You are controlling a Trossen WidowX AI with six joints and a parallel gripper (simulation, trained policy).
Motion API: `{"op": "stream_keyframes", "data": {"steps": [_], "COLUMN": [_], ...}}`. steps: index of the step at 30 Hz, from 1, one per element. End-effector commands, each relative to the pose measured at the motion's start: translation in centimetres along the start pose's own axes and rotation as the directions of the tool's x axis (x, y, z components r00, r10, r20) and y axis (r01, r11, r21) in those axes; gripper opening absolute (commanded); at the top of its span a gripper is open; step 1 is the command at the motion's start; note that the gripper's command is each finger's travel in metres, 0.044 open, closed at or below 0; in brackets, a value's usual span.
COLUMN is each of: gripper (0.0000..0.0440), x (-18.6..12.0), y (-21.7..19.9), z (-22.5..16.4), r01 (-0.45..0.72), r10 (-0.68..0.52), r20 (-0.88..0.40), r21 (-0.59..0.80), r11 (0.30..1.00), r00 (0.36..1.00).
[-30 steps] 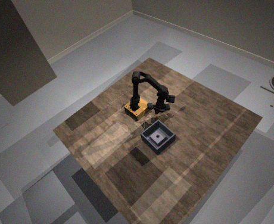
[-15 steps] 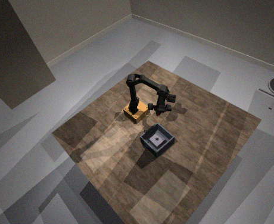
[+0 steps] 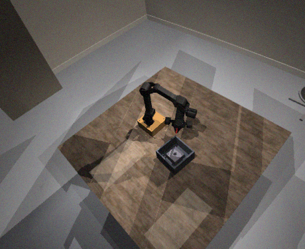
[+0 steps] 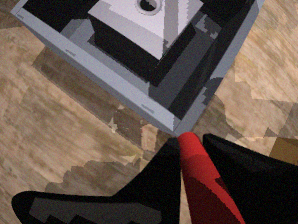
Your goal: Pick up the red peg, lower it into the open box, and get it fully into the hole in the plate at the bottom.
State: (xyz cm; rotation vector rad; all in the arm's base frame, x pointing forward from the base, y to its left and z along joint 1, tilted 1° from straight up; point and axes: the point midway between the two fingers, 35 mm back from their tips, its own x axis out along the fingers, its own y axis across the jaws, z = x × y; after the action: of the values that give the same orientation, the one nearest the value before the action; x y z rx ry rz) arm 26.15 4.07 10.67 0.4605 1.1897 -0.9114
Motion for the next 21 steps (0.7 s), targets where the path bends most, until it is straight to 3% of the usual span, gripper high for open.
{"op": "stream_keyframes", "data": {"steps": [1, 21], "gripper": [0.0000, 0.0000], "x": [0.3, 5.8], "y": [0.1, 0.3], "z": [2.0, 10.1], "r01": [-0.001, -0.031], "r10": [0.000, 0.031], "r20": [0.015, -0.001], "r21": [0.037, 0.085], "r11": [0.999, 0.996], "r00": [1.000, 1.000]}}
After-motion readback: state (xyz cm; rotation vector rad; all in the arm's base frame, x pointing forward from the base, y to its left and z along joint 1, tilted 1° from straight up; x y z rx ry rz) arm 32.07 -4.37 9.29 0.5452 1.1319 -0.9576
